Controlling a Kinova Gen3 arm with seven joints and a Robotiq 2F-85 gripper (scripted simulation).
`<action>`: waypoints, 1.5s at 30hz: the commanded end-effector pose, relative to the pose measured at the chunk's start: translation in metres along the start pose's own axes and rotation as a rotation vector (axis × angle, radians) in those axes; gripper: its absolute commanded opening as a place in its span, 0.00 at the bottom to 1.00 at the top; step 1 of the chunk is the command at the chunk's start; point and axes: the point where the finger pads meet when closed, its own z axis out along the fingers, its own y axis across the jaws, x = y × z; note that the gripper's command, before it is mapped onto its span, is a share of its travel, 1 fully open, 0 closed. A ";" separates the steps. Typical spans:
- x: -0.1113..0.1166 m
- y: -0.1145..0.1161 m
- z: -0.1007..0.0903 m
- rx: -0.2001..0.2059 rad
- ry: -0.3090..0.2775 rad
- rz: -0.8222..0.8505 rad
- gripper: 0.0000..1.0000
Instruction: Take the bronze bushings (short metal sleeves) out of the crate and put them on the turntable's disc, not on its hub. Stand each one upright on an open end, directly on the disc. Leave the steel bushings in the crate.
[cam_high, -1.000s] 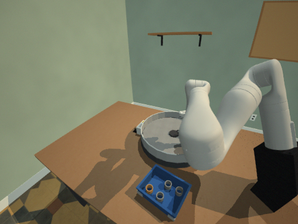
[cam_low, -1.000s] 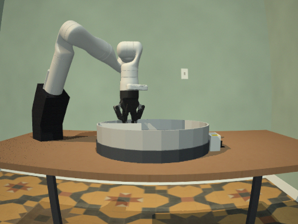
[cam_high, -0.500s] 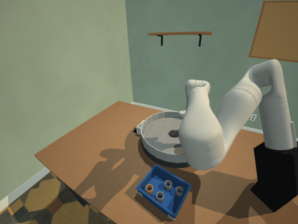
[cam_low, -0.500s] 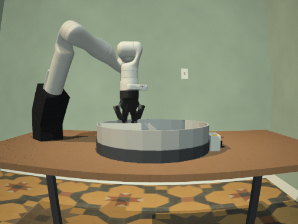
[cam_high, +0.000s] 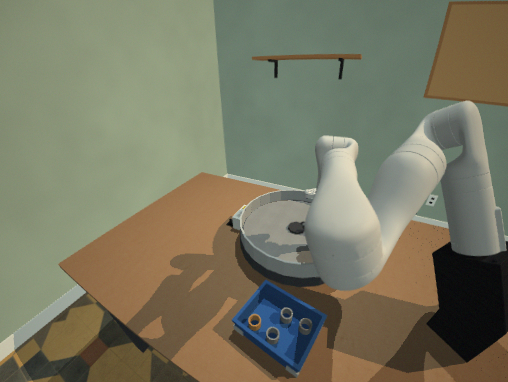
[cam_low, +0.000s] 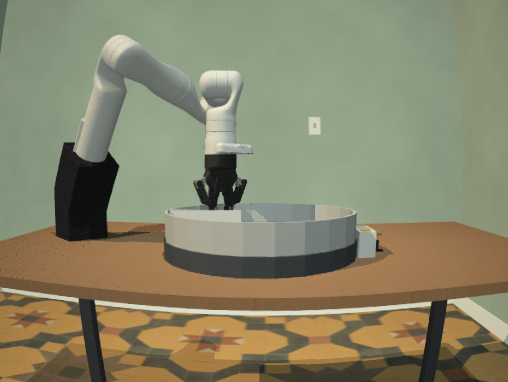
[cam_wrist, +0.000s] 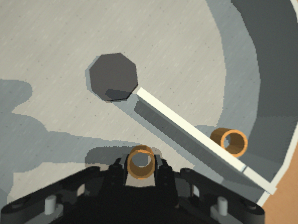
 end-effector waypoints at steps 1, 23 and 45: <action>0.002 -0.002 0.001 0.005 0.005 0.007 0.00; 0.002 -0.003 0.006 0.004 0.005 0.007 0.00; 0.002 -0.003 0.006 0.004 0.005 0.007 0.00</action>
